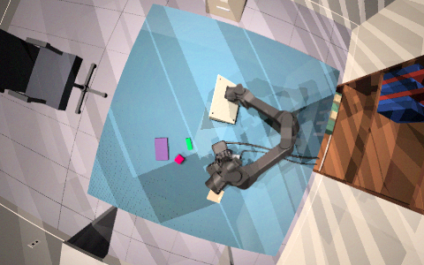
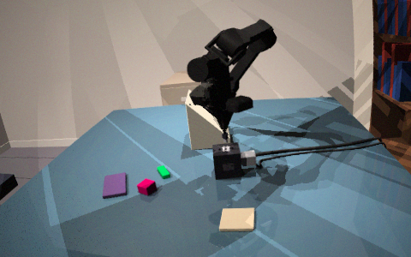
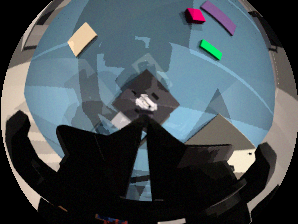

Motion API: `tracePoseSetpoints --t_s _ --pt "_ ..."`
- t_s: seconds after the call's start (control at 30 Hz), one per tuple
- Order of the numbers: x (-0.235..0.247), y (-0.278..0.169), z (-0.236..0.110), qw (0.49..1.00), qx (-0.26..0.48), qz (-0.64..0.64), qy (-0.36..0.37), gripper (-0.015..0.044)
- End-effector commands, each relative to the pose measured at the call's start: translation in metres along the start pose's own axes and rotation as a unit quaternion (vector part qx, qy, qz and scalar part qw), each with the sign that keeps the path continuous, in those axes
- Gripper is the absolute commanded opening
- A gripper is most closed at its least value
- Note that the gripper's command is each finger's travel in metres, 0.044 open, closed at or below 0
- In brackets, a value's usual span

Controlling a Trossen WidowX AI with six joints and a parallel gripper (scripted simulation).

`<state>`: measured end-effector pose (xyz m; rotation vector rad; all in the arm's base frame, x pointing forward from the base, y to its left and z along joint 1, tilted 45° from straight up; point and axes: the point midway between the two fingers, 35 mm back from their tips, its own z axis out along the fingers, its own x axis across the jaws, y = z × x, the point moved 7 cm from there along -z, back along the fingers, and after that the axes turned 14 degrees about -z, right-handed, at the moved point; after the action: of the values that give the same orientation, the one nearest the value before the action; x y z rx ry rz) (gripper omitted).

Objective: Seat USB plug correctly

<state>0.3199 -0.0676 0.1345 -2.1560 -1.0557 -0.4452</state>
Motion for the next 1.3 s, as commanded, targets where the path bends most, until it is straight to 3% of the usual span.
tracePoseSetpoints --t_s 0.0,0.63,1.27 --pt "0.0001 0.0 0.0004 0.998 0.0 -0.056 0.0 0.0" --pt "0.0001 0.0 0.0004 0.954 0.0 -0.3 0.0 0.0" --pt "0.0001 0.0 0.0004 0.851 0.0 -0.526 0.0 0.0"
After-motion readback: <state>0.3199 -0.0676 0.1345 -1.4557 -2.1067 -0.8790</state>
